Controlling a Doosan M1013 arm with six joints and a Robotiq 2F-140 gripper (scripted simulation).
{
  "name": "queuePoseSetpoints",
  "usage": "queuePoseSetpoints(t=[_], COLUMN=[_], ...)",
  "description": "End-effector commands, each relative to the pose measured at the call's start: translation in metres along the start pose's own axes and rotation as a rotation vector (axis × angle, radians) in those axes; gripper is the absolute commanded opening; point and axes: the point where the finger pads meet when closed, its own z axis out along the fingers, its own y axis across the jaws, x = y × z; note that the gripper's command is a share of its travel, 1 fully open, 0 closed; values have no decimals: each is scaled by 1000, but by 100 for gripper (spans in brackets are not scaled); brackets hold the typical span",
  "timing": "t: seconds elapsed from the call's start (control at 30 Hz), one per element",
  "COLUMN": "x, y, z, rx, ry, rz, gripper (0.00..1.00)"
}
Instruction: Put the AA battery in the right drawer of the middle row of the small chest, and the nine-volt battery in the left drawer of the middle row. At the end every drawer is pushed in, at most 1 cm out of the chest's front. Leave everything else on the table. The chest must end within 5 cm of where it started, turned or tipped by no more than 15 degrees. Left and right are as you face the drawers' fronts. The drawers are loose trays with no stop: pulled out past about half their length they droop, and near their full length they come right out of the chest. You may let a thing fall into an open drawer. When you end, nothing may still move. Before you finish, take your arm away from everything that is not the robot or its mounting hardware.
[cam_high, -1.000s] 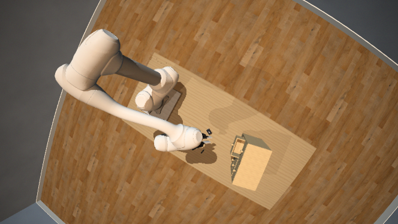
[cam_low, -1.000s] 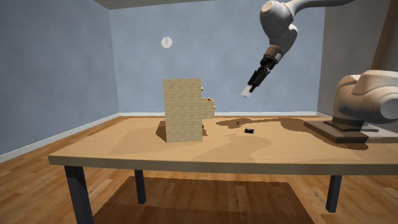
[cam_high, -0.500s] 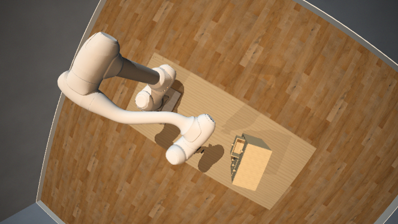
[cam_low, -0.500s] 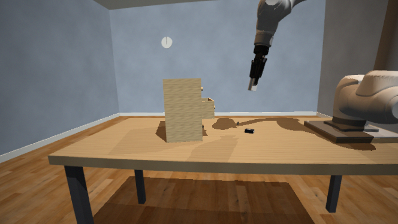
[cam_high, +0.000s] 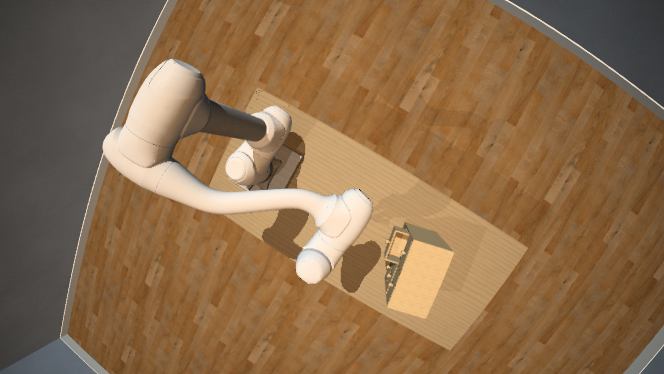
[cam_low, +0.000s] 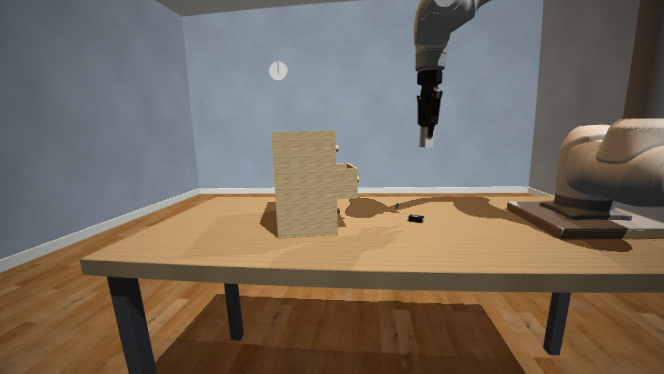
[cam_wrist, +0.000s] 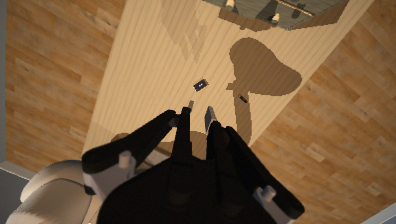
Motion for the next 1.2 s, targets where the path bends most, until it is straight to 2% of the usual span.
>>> queuePoseSetpoints(t=[0.0, 0.7, 0.83, 0.93, 1.0, 1.17], x=[-1, 0, 2, 6, 6, 13], y=[0, 0, 0, 0, 0, -1], z=[-1, 1, 10, 22, 22, 51], rx=[-2, -2, 0, 2, 2, 4], ry=[-23, -26, -26, -26, -26, -26], rz=[1, -30, -158, -331, -331, -675], gripper=[20, 20, 20, 20, 20, 20])
